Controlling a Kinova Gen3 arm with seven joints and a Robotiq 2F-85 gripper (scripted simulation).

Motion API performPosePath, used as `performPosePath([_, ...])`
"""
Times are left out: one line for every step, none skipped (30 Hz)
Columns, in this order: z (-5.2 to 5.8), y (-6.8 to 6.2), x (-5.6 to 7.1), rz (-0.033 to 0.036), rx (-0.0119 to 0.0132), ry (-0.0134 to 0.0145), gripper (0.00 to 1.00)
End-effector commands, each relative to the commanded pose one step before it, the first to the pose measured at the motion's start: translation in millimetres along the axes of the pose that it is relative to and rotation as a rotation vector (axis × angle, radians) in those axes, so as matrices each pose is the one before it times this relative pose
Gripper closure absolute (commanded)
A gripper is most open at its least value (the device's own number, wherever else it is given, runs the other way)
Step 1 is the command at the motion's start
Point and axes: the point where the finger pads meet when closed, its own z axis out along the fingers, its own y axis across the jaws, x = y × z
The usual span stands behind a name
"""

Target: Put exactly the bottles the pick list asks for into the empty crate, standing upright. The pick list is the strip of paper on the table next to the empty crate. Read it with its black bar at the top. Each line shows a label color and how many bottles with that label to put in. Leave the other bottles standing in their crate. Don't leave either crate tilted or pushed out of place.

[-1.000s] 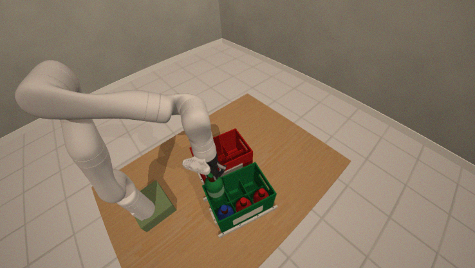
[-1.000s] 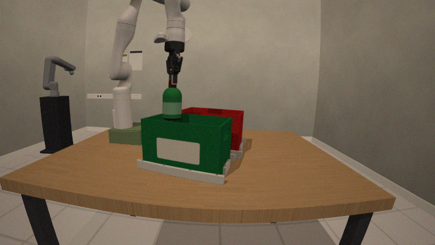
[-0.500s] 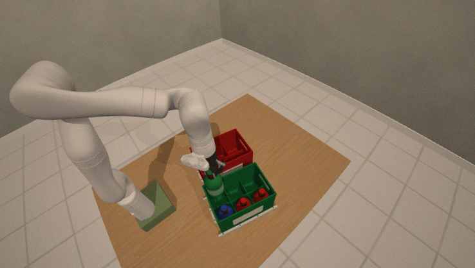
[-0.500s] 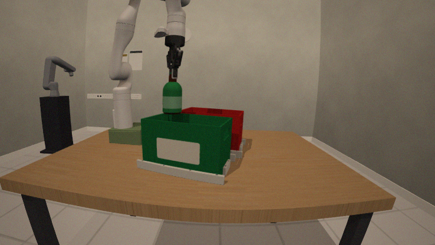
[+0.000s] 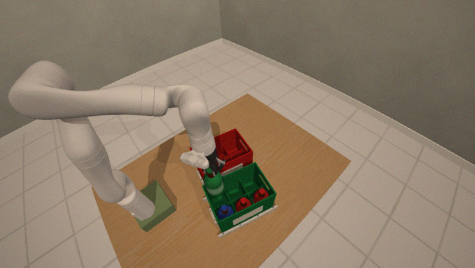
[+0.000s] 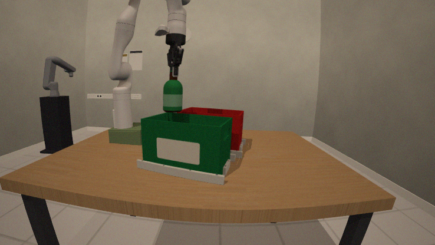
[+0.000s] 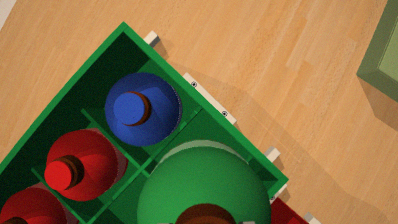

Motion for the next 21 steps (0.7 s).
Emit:
performPosePath([-0.58, 0.64, -5.61, -0.00028, 0.00136, -0.00112, 0.90])
performPosePath([0.00, 0.33, -1.97, 0.00000, 0.00000, -0.00001, 0.90])
performPosePath([0.00, 0.33, -1.97, 0.00000, 0.00000, -0.00001, 0.90])
performPosePath([0.00, 0.33, -1.97, 0.00000, 0.00000, -0.00001, 0.90])
performPosePath([0.00, 0.33, -1.97, 0.00000, 0.00000, -0.00001, 0.90])
performPosePath([0.00, 0.33, -1.97, 0.00000, 0.00000, -0.00001, 0.90])
performPosePath([0.00, 0.33, -1.97, 0.00000, 0.00000, -0.00001, 0.90])
performPosePath([0.00, 0.33, -1.97, 0.00000, 0.00000, -0.00001, 0.90])
performPosePath([0.00, 0.33, -1.97, 0.00000, 0.00000, -0.00001, 0.90])
performPosePath([0.00, 0.33, -1.97, 0.00000, 0.00000, -0.00001, 0.90])
performPosePath([0.00, 0.33, -1.97, 0.00000, 0.00000, -0.00001, 0.90])
performPosePath([0.00, 0.00, 0.00, 0.00000, 0.00000, 0.00000, 0.90])
performPosePath([0.00, 0.00, 0.00, 0.00000, 0.00000, 0.00000, 0.90])
performPosePath([0.02, 0.33, -1.90, -0.00001, -0.00001, -0.00004, 0.90])
performPosePath([-0.02, 0.34, -2.05, 0.00002, 0.00001, 0.00003, 0.90])
performPosePath([0.00, 0.33, -1.97, 0.00000, 0.00000, -0.00001, 0.90])
performPosePath([0.00, 0.33, -1.97, 0.00000, 0.00000, -0.00001, 0.90])
performPosePath([0.00, 0.33, -1.97, 0.00000, 0.00000, -0.00001, 0.90])
performPosePath([0.00, 0.33, -1.97, 0.00000, 0.00000, -0.00001, 0.90])
performPosePath([0.00, 0.33, -1.97, 0.00000, 0.00000, -0.00001, 0.90])
performPosePath([0.00, 0.33, -1.97, 0.00000, 0.00000, -0.00001, 0.90])
